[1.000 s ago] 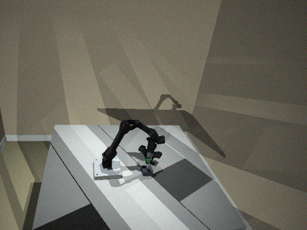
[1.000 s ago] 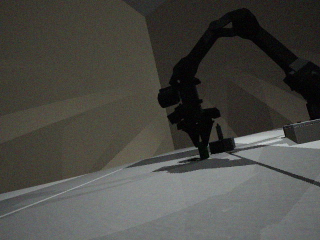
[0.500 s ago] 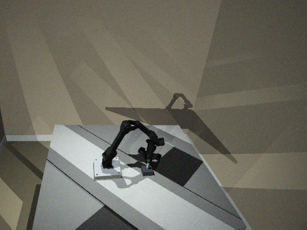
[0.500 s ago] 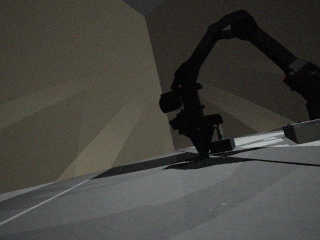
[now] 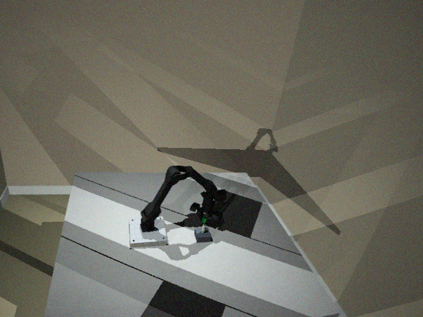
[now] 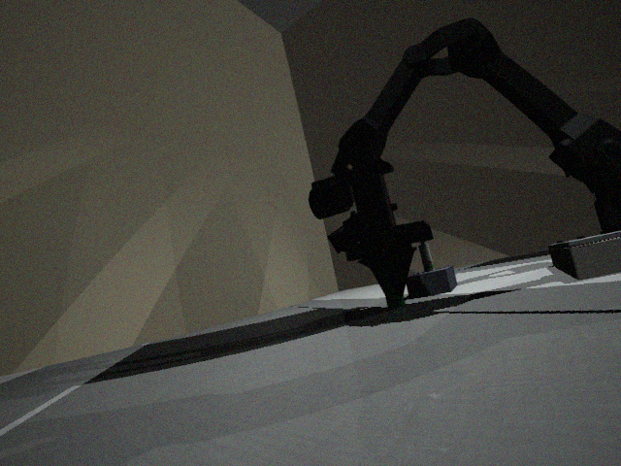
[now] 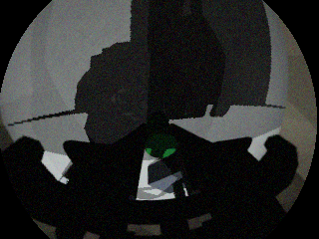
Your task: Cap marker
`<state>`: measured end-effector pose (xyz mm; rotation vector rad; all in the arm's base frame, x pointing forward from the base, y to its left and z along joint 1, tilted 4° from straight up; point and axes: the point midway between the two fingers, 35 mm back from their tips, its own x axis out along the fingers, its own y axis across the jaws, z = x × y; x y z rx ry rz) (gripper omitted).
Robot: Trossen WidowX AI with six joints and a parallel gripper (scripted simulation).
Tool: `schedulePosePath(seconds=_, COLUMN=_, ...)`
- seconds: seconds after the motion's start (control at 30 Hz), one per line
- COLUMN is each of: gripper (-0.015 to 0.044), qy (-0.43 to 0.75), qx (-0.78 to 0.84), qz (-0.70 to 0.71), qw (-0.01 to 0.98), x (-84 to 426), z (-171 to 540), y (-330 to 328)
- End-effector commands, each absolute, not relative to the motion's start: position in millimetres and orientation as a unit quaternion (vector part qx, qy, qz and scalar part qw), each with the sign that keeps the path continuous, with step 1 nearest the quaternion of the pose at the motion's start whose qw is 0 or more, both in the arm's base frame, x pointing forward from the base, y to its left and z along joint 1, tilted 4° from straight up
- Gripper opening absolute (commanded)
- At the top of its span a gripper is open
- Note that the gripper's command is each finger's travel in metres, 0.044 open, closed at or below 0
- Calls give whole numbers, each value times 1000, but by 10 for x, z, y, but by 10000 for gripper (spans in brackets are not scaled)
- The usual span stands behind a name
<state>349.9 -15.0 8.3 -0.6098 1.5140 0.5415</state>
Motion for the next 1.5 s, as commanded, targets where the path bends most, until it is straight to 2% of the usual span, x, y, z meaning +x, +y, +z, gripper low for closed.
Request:
schedulePosePath(seconds=0.0, gripper=0, qy=662, qx=-273, qz=234, qw=657, x=3527, z=177, y=-148)
schedulePosePath(seconds=0.73, gripper=0, qy=669, qx=-266, qz=242, qw=650, x=3493, z=674, y=-138)
schedulePosePath(seconds=1.47, gripper=0, qy=671, qx=-268, qz=240, qw=649, x=3147, z=1149, y=-885)
